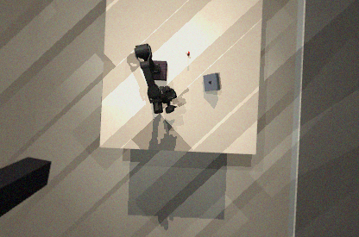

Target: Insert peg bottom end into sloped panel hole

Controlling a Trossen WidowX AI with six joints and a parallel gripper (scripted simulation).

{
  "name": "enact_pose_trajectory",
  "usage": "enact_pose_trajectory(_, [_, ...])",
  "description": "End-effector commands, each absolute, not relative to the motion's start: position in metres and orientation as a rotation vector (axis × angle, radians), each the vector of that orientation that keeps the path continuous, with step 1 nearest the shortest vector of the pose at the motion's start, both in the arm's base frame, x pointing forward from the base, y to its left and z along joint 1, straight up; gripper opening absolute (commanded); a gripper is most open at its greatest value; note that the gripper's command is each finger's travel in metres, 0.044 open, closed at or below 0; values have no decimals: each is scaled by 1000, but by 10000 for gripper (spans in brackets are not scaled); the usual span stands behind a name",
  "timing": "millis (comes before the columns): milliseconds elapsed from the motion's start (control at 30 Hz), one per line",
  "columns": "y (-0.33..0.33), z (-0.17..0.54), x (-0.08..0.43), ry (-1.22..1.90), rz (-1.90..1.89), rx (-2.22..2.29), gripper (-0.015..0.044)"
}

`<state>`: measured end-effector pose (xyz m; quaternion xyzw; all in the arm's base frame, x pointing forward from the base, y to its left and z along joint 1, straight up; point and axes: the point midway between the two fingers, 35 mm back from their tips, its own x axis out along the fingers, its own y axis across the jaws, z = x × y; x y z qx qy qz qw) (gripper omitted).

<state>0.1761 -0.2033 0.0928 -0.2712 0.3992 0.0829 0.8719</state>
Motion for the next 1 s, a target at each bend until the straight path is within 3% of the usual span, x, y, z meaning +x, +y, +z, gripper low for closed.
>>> enact_pose_trajectory(0, [-196, 90, 186, 850, 200, -517, 440])
enact_pose_trajectory(967, [-136, 83, 237, 957, 346, -356, 440])
